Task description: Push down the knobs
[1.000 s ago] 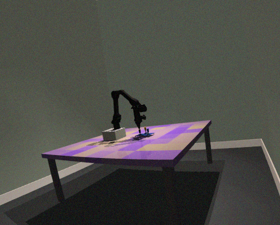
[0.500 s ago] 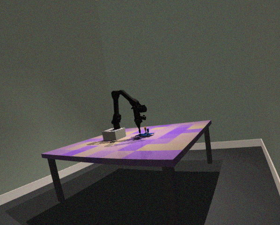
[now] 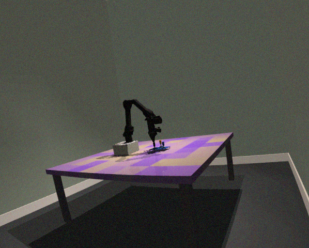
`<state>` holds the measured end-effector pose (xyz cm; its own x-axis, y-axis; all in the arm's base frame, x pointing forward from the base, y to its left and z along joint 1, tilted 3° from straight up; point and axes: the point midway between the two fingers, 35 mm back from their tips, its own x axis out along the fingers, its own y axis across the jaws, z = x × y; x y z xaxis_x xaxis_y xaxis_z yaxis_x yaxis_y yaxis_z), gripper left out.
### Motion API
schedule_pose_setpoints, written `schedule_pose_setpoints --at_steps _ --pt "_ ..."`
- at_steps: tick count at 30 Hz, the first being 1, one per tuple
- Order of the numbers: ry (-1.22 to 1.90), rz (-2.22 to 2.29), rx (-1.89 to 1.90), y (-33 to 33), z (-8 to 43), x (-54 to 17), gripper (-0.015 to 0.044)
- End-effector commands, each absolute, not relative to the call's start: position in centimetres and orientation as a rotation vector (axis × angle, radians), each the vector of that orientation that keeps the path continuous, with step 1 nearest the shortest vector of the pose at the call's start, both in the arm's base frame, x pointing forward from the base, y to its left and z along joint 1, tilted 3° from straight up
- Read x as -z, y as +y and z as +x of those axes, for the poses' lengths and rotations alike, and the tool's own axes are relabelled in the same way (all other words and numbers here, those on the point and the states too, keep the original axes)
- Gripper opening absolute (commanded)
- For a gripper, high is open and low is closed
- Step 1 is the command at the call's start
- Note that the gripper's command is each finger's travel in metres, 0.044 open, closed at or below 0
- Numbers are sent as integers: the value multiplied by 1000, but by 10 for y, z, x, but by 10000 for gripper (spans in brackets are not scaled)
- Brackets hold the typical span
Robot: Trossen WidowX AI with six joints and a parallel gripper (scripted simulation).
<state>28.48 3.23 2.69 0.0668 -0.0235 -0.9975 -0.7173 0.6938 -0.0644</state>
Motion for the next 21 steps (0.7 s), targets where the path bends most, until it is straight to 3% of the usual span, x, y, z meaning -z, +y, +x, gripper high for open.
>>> schedule_pose_setpoints --at_steps 1,21 --pt "1425 -668 -583 31 285 -27 0" --pt "1425 -668 -583 31 285 -25 0"
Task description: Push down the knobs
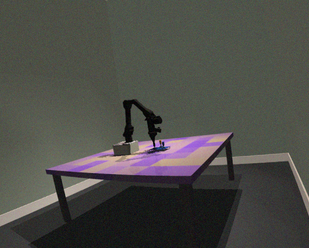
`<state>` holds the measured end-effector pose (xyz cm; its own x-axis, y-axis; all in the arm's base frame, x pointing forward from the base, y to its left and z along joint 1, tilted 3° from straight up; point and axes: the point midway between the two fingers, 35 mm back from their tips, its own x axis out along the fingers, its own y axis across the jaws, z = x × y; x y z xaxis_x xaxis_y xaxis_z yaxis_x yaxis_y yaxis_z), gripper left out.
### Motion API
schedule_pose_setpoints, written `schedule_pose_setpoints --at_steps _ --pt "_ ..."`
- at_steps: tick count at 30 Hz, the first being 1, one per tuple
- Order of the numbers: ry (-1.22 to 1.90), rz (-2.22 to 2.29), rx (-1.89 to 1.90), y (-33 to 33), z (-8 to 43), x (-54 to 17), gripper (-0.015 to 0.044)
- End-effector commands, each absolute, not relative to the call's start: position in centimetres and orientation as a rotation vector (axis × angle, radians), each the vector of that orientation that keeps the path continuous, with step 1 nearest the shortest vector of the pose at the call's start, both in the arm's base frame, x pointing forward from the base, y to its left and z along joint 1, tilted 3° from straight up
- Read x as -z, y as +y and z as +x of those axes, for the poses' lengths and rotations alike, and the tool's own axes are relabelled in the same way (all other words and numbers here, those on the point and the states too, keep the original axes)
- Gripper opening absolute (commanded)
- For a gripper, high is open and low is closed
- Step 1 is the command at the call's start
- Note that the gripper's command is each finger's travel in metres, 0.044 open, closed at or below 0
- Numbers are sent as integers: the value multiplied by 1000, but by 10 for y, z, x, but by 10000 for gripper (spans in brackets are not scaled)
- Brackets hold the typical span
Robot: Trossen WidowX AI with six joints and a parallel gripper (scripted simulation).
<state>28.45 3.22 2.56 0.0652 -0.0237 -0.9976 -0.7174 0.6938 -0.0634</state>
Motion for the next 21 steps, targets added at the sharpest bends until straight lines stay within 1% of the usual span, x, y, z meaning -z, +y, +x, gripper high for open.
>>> schedule_pose_setpoints --at_steps 1,21 --pt "1425 -668 -583 31 285 -24 0" --pt "1425 -668 -583 31 285 -21 0"
